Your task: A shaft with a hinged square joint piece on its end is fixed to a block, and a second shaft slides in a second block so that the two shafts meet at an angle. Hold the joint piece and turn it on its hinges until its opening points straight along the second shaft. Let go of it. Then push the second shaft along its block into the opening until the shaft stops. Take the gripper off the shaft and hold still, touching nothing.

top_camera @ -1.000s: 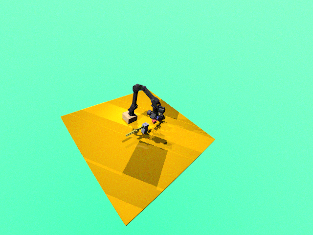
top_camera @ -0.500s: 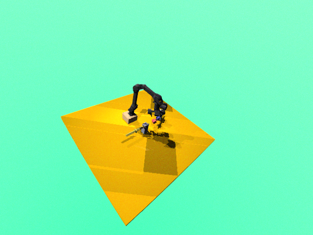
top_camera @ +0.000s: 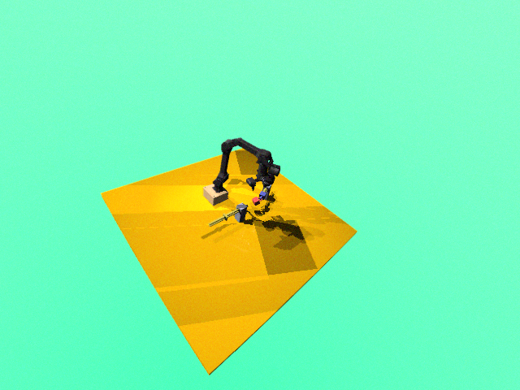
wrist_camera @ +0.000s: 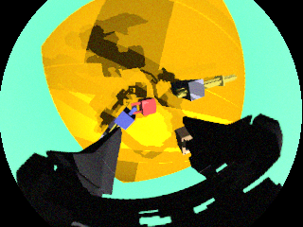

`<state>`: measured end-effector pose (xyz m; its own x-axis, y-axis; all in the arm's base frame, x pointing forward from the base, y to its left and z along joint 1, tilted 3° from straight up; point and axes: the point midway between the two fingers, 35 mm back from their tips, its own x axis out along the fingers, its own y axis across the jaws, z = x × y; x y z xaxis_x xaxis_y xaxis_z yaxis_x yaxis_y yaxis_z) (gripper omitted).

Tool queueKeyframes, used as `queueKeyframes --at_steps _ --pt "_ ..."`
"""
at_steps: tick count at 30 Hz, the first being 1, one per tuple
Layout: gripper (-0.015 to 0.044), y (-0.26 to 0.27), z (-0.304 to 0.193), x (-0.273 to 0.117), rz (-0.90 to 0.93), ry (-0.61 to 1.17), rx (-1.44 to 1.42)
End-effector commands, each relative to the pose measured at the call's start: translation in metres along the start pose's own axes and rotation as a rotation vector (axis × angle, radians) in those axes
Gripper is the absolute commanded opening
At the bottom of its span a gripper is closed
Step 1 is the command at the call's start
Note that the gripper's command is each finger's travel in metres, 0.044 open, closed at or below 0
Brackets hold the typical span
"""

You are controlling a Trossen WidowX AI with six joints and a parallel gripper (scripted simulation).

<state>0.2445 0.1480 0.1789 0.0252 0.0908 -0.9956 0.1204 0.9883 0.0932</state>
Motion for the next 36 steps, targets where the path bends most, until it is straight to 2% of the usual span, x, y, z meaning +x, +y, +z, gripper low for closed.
queueKeyframes --at_steps 1,11,19,26,36 --pt "0.044 -0.001 -0.002 -0.014 -0.023 -0.002 -0.157" --pt "0.044 -0.002 -0.003 -0.018 -0.03 0.0 -0.208" --pt "0.044 -0.069 -0.007 0.024 -0.035 0.001 -0.208" --pt "0.044 -0.074 -0.009 0.028 -0.036 0.001 -0.203" --pt "0.044 -0.075 -0.008 0.031 -0.035 -0.004 0.076"
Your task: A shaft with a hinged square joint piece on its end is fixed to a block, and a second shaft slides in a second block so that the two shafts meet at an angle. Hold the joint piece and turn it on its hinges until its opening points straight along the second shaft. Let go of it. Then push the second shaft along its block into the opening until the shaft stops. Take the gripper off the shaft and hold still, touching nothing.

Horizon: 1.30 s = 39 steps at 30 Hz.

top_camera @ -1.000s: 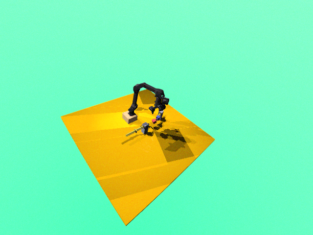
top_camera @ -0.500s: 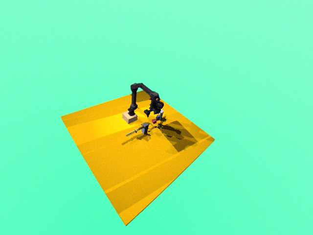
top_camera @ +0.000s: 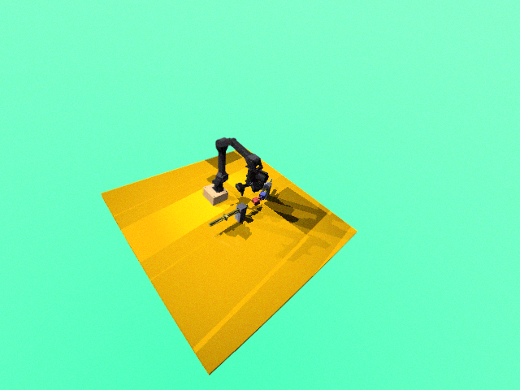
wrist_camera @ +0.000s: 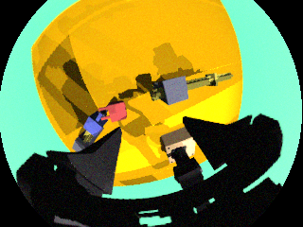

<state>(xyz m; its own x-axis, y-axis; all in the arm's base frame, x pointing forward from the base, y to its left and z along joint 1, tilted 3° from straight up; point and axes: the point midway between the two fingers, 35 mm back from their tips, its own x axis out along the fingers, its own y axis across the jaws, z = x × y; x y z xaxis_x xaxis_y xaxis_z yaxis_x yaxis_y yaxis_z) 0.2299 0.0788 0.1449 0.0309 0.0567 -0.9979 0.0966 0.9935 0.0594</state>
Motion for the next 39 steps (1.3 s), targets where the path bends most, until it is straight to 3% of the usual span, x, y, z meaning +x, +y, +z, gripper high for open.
queueKeyframes --at_steps 1,39 --pt "0.044 -0.001 -0.002 0.004 -0.002 0.007 0.13" --pt "0.044 -0.004 0.0 0.018 -0.006 0.005 1.266"
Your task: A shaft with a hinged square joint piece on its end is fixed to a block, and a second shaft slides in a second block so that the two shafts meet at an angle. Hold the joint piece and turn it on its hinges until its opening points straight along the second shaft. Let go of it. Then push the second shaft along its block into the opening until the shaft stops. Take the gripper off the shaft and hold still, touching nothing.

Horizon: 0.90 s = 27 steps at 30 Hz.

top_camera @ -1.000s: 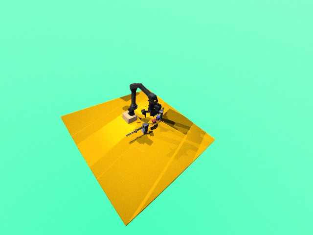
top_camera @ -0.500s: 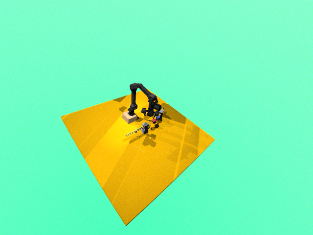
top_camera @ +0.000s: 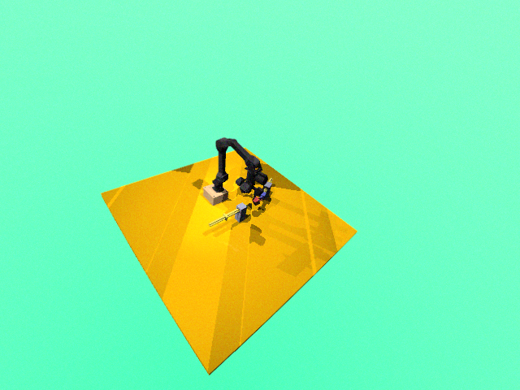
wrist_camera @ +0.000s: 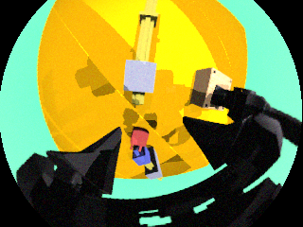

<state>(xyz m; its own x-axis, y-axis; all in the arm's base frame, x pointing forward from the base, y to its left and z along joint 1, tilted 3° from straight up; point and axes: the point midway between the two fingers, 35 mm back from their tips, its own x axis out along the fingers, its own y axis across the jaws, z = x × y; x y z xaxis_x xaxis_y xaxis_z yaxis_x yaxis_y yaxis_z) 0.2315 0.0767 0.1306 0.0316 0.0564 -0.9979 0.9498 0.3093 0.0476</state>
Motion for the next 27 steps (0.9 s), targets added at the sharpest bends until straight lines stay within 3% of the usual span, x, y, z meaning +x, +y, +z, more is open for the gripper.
queueKeyframes --at_steps 1,12,20,27 --pt "0.044 -0.002 0.0 0.004 -0.007 0.001 0.139" --pt "0.044 -0.002 0.001 0.008 -0.008 0.0 0.447" --pt "0.044 -0.001 0.001 0.011 -0.008 0.0 0.452" --pt "0.044 0.001 0.001 0.044 -0.008 0.0 0.452"
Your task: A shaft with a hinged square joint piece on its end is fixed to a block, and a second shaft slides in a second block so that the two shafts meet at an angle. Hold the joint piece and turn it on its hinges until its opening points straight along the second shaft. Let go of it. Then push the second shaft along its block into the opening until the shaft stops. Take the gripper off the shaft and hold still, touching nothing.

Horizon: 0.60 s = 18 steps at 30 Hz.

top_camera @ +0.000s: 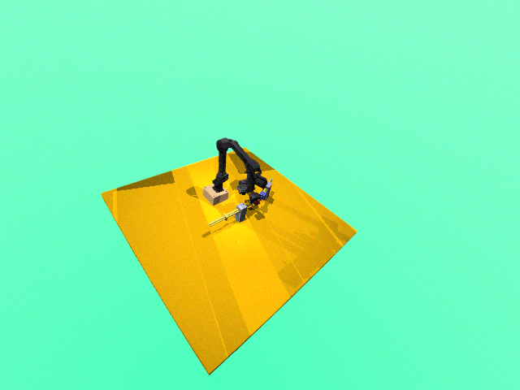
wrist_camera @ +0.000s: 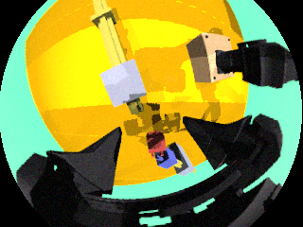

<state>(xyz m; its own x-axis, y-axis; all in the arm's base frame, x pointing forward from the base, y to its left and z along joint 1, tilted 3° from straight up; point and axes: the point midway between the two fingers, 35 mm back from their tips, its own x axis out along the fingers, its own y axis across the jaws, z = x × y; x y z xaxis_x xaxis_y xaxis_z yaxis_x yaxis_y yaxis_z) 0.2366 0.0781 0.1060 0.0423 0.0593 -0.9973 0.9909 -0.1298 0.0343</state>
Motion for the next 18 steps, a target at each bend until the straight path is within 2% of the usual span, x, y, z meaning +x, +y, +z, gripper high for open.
queueKeyframes --at_steps 1,9,18 --pt "0.044 -0.003 0.001 0.024 -0.018 -0.006 0.007" --pt "0.044 -0.006 0.003 0.06 -0.018 -0.006 0.007" --pt "0.044 -0.006 -0.007 0.063 -0.018 -0.005 0.007"
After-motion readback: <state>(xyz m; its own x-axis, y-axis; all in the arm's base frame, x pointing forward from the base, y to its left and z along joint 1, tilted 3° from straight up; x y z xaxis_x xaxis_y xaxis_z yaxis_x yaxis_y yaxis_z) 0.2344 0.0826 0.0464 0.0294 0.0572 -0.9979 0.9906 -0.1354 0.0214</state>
